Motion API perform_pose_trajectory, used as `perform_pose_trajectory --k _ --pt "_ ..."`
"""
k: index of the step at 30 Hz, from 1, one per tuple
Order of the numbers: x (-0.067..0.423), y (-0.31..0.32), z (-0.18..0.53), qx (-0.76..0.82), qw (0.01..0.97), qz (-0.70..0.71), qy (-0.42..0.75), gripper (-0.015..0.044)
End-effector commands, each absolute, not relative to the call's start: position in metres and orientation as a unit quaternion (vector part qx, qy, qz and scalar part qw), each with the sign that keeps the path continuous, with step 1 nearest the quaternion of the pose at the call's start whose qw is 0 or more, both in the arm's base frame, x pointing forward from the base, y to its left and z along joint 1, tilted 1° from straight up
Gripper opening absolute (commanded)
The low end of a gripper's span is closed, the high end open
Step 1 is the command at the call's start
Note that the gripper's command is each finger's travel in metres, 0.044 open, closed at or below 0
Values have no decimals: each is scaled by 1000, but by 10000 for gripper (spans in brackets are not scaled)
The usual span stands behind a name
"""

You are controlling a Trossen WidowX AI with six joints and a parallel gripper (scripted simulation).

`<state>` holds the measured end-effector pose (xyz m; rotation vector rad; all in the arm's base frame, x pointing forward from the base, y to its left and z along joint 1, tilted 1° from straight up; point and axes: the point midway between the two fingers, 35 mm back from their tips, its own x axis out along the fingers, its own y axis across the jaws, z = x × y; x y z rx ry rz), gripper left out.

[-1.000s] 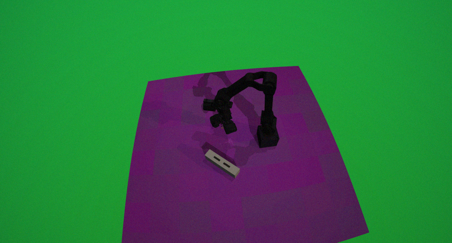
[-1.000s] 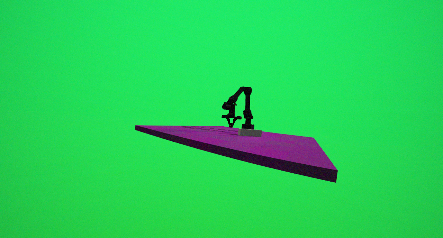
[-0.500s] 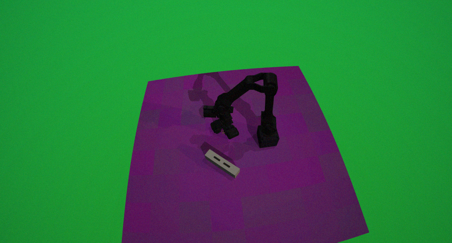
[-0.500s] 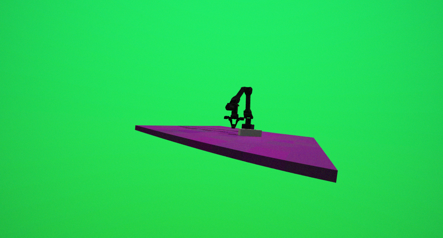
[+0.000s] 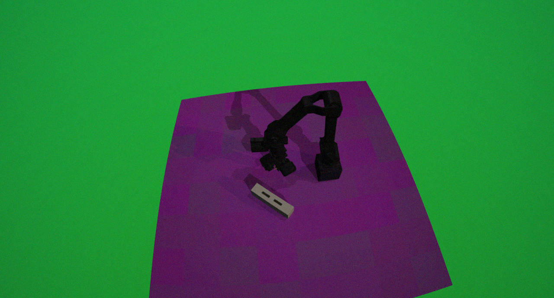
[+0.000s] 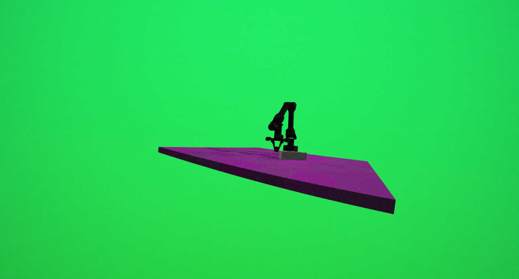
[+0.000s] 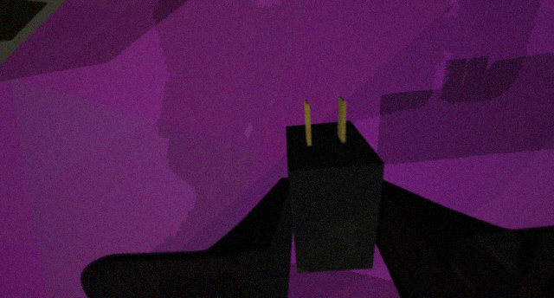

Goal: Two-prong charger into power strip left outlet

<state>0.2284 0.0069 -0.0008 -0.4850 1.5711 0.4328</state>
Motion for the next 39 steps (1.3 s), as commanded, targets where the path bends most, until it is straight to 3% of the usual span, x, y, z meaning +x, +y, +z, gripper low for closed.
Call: perform_pose_trajectory --k 1,39 --pt "227 12 -1 -221 660 196 690 0" --pt "193 67 -20 -305 629 277 659 0"
